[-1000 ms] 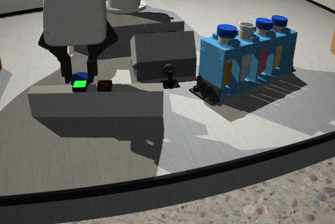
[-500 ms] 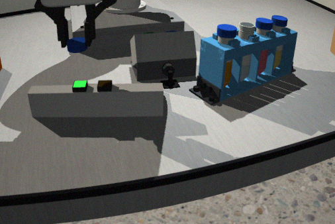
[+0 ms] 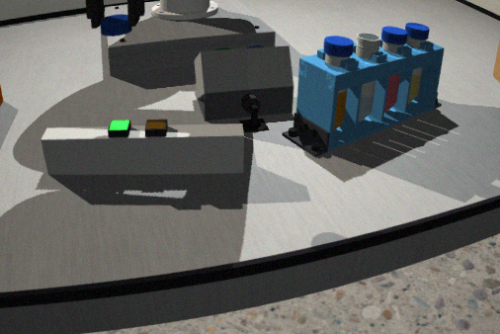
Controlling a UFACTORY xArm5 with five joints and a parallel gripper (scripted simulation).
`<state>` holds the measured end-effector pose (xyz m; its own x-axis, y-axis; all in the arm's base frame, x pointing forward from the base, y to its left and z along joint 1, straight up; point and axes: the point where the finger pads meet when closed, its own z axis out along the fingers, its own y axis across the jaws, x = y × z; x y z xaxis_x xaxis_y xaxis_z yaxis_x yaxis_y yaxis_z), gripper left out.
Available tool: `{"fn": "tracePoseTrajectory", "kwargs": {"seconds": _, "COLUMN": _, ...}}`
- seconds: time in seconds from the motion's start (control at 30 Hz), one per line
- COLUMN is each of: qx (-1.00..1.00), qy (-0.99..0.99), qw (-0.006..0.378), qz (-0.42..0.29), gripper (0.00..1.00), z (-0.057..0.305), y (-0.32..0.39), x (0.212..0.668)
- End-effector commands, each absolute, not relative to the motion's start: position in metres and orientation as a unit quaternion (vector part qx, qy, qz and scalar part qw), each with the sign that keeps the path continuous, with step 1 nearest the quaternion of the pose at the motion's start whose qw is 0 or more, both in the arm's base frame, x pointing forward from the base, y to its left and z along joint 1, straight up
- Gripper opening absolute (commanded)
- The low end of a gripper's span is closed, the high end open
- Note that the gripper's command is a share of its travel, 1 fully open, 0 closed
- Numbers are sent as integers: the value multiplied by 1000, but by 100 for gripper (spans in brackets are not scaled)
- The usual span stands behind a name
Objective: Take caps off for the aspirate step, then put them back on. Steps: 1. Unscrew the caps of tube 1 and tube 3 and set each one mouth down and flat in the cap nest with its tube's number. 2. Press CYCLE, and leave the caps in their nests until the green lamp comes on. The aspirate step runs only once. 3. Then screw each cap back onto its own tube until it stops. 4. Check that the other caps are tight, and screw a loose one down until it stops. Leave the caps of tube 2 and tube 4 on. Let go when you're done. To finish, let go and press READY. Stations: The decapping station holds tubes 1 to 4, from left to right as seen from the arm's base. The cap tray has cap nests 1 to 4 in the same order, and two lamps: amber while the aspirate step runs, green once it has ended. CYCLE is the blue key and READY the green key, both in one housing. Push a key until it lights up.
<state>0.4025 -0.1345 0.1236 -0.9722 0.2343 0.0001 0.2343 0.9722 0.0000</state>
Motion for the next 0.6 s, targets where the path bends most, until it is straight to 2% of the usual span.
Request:
{"fn": "tracePoseTrajectory", "kwargs": {"seconds": 0.0, "qx": -255, "qy": -967, "qw": -2, "qz": 0, "gripper": 0, "z": 127, "y": -105, "x": 404}}
{"fn": "tracePoseTrajectory", "kwargs": {"seconds": 0.13, "qx": -320, "qy": -948, "qw": -2, "qz": 0, "gripper": 0, "z": 127, "y": -83, "x": 405}}
{"fn": "tracePoseTrajectory", "kwargs": {"seconds": 0.57, "qx": -320, "qy": -948, "qw": -2, "qz": -1, "gripper": 0, "z": 127, "y": -16, "x": 406}}
